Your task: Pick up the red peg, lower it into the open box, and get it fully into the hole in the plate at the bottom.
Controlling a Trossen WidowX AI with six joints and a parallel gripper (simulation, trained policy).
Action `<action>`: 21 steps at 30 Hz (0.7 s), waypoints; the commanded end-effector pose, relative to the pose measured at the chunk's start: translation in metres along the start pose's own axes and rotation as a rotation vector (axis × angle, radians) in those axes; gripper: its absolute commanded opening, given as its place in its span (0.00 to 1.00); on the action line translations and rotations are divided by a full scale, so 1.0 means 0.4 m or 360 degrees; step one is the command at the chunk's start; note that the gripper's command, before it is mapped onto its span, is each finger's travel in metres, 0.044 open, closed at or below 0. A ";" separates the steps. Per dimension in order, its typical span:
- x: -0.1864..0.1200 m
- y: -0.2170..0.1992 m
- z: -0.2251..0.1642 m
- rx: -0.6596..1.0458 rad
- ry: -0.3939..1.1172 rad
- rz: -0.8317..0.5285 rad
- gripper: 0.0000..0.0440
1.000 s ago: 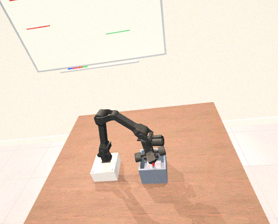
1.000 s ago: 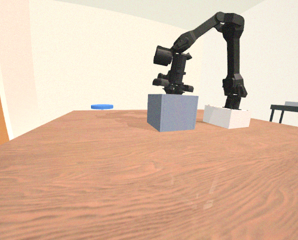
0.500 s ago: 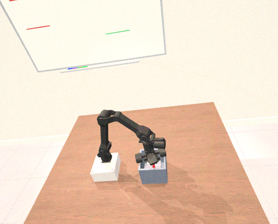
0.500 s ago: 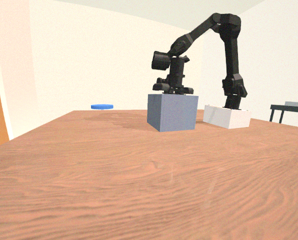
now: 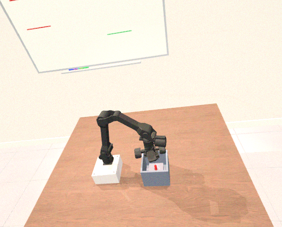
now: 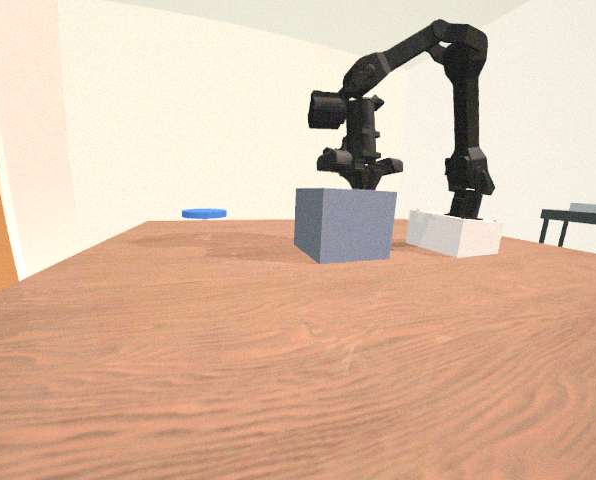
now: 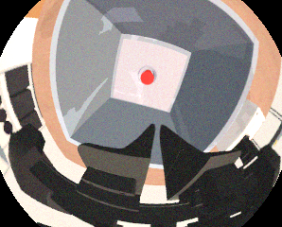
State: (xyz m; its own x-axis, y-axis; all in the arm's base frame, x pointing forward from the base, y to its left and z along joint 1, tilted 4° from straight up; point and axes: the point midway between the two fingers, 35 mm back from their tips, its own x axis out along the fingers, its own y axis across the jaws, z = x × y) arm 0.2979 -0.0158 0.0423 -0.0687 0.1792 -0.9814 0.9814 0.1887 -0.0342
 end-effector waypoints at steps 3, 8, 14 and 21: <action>-0.031 -0.005 -0.024 0.0043 0.0063 0.0000 0.04; -0.068 0.017 -0.016 0.0062 0.0109 0.0071 0.00; -0.112 0.040 -0.013 0.0075 0.0181 0.0156 0.03; -0.177 0.066 -0.008 0.0057 0.0261 0.0274 0.05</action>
State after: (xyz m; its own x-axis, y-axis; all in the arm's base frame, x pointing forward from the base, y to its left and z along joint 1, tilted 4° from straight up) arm 0.3228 -0.0187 0.0998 0.0449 0.3374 -0.9403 0.9903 0.1087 0.0863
